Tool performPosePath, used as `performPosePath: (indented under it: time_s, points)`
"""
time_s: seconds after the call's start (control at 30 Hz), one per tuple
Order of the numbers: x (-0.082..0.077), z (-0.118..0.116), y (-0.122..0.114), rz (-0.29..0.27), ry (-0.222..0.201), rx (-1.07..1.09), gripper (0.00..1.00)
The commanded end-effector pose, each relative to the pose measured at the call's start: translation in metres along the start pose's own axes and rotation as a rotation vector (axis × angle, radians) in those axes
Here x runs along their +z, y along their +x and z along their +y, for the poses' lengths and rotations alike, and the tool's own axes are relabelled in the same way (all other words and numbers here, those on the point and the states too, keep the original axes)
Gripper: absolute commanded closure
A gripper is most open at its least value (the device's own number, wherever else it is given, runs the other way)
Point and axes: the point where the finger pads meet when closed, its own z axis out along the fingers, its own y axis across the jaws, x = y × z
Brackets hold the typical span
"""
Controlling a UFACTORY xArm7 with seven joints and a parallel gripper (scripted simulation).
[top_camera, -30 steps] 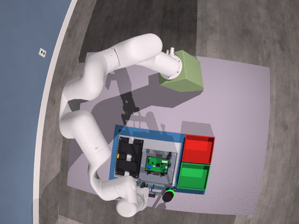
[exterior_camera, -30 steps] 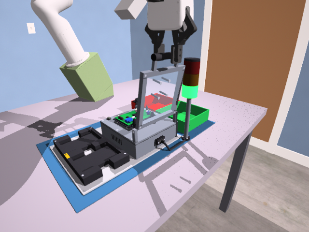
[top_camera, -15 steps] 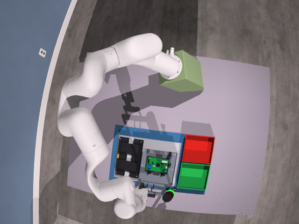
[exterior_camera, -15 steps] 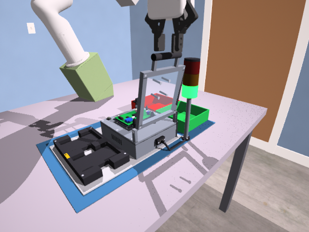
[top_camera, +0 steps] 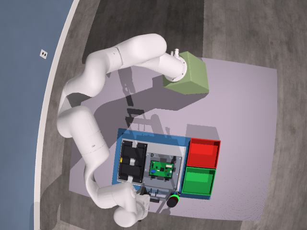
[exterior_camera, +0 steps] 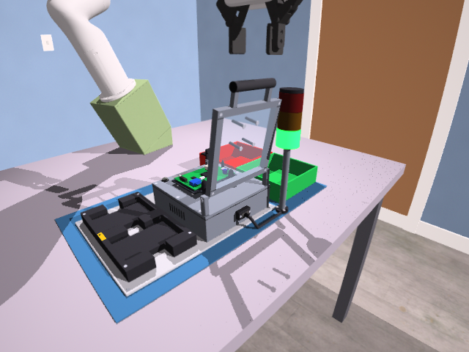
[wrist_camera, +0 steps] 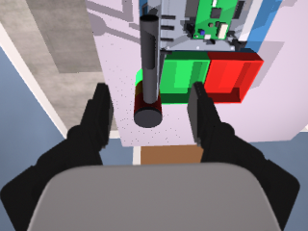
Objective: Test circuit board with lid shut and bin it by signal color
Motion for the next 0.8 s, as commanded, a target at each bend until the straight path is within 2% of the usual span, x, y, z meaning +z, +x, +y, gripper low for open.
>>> performPosePath:
  time_s: [0.0, 0.53, 0.77]
  points:
    - [-0.004, -0.001, -0.001, -0.002, 0.005, 0.000, 0.00]
    - [-0.004, 0.005, -0.001, -0.002, 0.005, 0.000, 0.00]
    - [-0.004, 0.035, 0.000, -0.002, 0.005, 0.000, 0.00]
